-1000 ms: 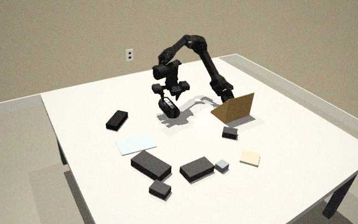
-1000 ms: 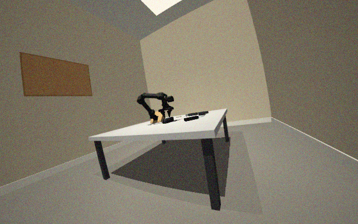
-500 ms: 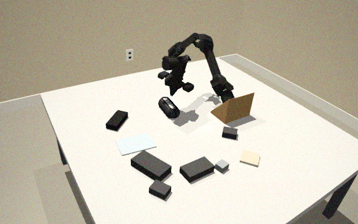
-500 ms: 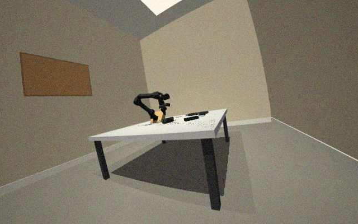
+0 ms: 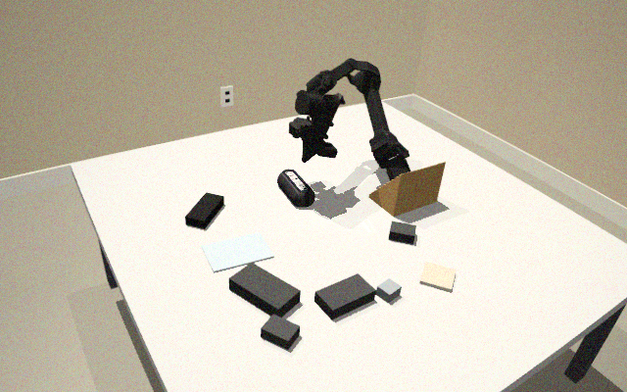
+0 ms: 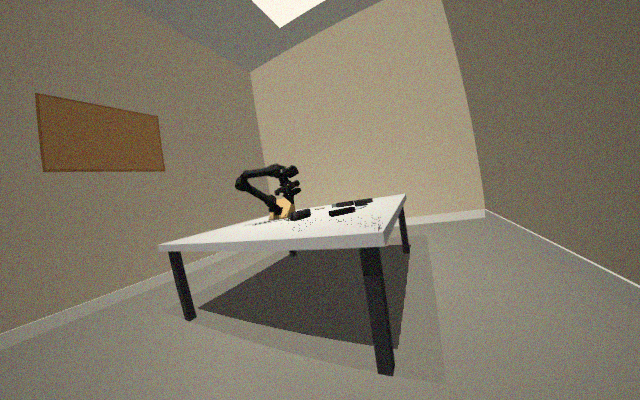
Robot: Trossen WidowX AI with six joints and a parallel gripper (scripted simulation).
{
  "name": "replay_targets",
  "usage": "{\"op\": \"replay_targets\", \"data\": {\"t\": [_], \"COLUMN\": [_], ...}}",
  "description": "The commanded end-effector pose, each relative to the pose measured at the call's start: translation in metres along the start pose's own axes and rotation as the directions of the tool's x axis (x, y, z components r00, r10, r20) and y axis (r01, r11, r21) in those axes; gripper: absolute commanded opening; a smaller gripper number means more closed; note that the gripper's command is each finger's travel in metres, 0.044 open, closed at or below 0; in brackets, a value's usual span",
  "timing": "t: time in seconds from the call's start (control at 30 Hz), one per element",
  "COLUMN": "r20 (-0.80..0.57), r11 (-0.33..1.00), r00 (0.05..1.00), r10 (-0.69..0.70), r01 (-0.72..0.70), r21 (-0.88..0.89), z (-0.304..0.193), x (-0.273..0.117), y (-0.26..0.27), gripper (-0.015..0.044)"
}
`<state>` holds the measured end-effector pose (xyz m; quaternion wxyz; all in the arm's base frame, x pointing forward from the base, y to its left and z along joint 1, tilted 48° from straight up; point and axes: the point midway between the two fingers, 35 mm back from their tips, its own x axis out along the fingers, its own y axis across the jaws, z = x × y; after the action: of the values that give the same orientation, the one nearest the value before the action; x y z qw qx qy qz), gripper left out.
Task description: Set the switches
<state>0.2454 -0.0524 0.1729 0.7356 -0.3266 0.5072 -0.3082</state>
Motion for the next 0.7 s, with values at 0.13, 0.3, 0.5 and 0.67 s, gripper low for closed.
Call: {"op": "replay_targets", "data": {"t": [0.13,0.3,0.5,0.67], "r20": [0.007,0.007,0.0,-0.057], "r11": [1.0,1.0,1.0,0.956], "r00": [1.0,1.0,1.0,0.998], "r10": [-0.005,-0.005,-0.003,0.012], "r01": [0.004,0.004,0.003,-0.028], "r21": [0.021,0.021,-0.018,-0.293], "z": [-0.0001,-0.0001,0.0009,0.0078], "x": [-0.0008,-0.0008,-0.0004,0.0032], "y": [-0.0012,-0.0012,-0.0022,-0.0092], "gripper": [0.0,0.0,0.0079,0.021]}}
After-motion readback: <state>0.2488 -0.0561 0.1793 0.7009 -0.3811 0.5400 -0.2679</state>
